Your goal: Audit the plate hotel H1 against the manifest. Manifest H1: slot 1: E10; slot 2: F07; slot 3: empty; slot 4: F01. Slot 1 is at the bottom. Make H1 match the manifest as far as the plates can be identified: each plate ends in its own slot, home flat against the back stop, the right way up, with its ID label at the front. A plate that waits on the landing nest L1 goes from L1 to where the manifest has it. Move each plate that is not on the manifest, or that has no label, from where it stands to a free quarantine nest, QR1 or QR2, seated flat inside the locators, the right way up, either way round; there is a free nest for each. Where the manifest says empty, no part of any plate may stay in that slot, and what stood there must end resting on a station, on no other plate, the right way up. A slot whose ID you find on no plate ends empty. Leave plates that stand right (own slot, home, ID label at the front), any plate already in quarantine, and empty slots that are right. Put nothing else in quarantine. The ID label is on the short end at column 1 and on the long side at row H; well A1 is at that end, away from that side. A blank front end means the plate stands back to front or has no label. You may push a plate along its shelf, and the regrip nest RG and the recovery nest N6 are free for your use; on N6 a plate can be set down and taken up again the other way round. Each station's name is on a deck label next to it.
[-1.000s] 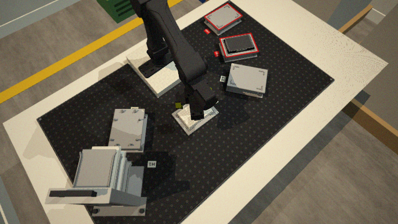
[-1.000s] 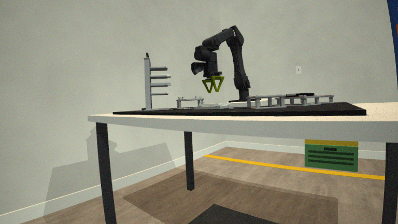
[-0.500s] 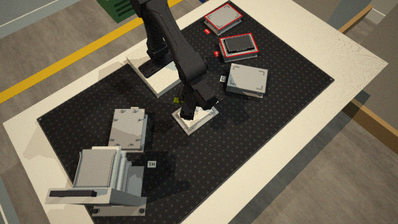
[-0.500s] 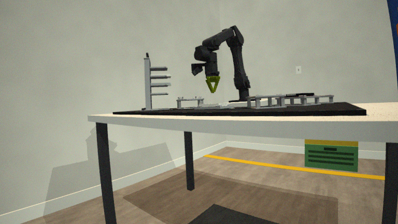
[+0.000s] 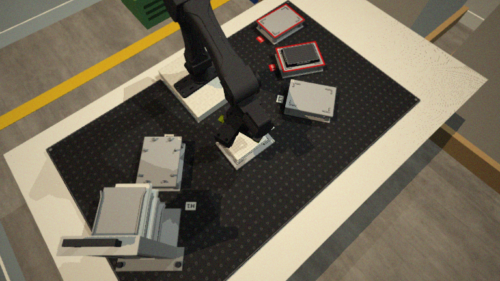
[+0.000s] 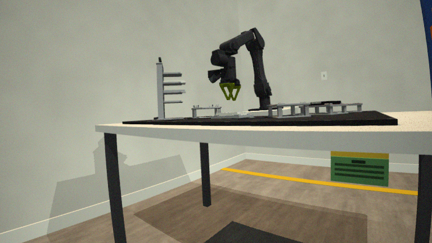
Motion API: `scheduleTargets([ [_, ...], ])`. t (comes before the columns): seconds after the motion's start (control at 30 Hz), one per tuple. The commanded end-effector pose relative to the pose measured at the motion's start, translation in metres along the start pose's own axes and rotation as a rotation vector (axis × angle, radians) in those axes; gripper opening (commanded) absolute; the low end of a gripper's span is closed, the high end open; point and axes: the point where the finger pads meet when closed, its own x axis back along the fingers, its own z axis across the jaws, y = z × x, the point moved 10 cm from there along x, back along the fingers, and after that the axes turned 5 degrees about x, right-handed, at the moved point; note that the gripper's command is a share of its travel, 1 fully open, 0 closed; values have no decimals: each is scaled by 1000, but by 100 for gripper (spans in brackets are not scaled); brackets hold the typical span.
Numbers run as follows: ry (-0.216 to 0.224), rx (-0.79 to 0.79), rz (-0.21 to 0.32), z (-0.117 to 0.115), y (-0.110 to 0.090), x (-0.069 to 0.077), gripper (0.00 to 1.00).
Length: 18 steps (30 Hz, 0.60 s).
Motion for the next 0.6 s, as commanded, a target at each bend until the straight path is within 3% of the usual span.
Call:
scheduleTargets([
  [0.0, 10, -136, -4, 1, 0, 3, 100],
  [0.33, 10, -346, -3, 1, 0, 3, 100],
  [0.57, 10, -346, -3, 1, 0, -5, 100],
])
